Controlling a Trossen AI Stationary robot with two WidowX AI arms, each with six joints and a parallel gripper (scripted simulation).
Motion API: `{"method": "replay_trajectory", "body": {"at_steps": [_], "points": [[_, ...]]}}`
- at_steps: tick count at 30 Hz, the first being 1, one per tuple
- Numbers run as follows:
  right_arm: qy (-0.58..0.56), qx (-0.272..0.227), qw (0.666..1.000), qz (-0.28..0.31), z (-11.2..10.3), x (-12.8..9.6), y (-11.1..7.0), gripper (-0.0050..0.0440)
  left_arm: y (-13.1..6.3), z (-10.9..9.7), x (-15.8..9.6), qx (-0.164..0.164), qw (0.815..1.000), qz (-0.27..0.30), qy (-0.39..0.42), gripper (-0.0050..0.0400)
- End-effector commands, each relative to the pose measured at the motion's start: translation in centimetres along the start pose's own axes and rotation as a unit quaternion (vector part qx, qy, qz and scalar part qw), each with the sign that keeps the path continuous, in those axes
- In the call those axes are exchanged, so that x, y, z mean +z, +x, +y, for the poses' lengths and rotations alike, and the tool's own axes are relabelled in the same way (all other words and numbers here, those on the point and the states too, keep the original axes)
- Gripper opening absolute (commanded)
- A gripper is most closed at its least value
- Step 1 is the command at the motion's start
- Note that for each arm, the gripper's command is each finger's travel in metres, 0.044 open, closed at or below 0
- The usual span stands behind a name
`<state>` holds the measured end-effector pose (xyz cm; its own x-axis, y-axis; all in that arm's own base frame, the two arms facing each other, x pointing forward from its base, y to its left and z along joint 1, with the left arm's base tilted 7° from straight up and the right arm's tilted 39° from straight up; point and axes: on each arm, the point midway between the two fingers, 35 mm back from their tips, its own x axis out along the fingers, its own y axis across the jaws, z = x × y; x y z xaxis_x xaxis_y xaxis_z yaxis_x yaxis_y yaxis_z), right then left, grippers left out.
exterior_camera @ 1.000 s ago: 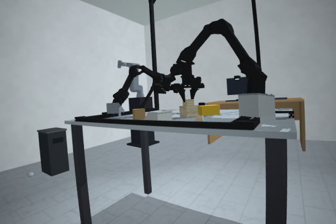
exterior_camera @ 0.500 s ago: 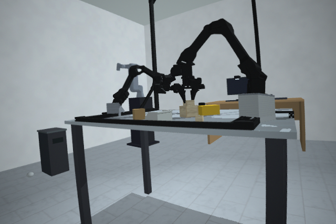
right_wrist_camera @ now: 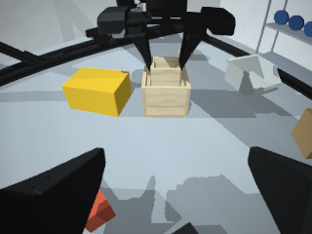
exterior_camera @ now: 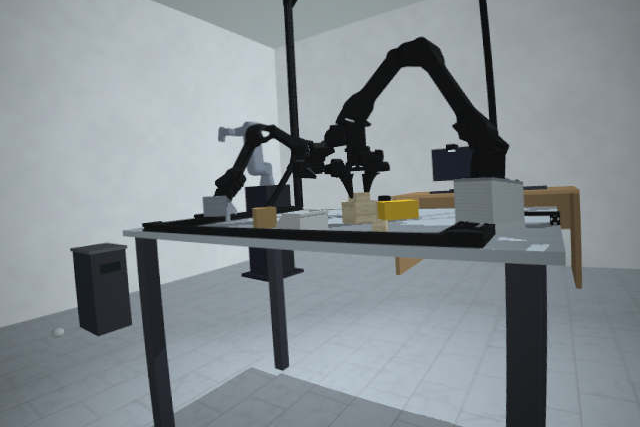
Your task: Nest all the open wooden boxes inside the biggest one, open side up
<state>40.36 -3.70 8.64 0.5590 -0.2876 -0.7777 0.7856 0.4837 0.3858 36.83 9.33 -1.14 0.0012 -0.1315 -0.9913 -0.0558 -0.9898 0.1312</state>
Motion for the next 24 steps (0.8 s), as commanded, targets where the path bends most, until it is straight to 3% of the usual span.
{"method": "replay_trajectory", "body": {"at_steps": [1,24], "points": [[0.002,0.000,1.000,-0.002,-0.02,0.06,0.01,0.0400,0.22,-0.10,-0.05,-0.001,1.000,-0.001,-0.001,0.0000],[0.002,0.000,1.000,-0.002,-0.02,0.06,0.01,0.0400,0.62,0.05,0.42,-0.001,1.000,-0.001,-0.001,0.0000]]}}
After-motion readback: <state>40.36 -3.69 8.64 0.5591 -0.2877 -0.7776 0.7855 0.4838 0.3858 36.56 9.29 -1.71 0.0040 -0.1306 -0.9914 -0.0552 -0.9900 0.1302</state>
